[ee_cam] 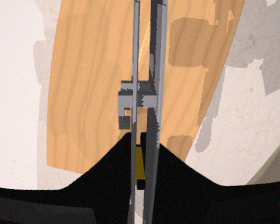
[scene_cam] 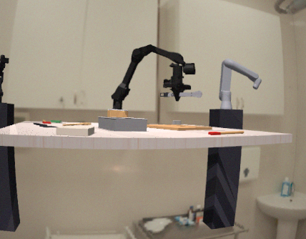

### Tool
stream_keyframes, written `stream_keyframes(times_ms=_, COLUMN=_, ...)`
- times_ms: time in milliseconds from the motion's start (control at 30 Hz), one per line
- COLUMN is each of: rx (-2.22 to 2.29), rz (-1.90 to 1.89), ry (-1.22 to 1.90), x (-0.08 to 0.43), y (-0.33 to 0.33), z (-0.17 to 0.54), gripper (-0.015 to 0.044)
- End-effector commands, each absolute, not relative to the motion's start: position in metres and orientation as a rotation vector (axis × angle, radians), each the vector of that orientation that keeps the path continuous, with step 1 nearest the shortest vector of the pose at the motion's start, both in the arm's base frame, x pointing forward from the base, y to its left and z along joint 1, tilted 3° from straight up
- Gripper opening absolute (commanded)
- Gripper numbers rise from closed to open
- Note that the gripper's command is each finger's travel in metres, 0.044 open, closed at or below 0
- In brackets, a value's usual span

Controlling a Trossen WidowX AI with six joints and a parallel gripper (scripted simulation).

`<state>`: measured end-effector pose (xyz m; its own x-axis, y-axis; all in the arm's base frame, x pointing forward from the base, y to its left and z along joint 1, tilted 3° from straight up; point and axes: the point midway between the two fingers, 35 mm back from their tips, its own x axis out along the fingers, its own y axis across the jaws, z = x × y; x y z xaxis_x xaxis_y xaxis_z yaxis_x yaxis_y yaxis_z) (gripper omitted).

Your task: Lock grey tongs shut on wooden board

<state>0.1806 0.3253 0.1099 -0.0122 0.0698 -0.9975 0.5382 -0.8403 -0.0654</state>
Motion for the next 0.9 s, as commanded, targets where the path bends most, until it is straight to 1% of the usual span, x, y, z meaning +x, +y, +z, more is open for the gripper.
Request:
stream_keyframes(times_ms=0, rx=1.932, rz=-1.902, ry=0.638, x=0.181, y=0.326, z=0.110, gripper=-0.0150)
stream_keyframes(times_ms=867, rx=2.308, rz=-1.356, ry=0.790, x=0.185, y=0.352, z=0.082, gripper=-0.0150)
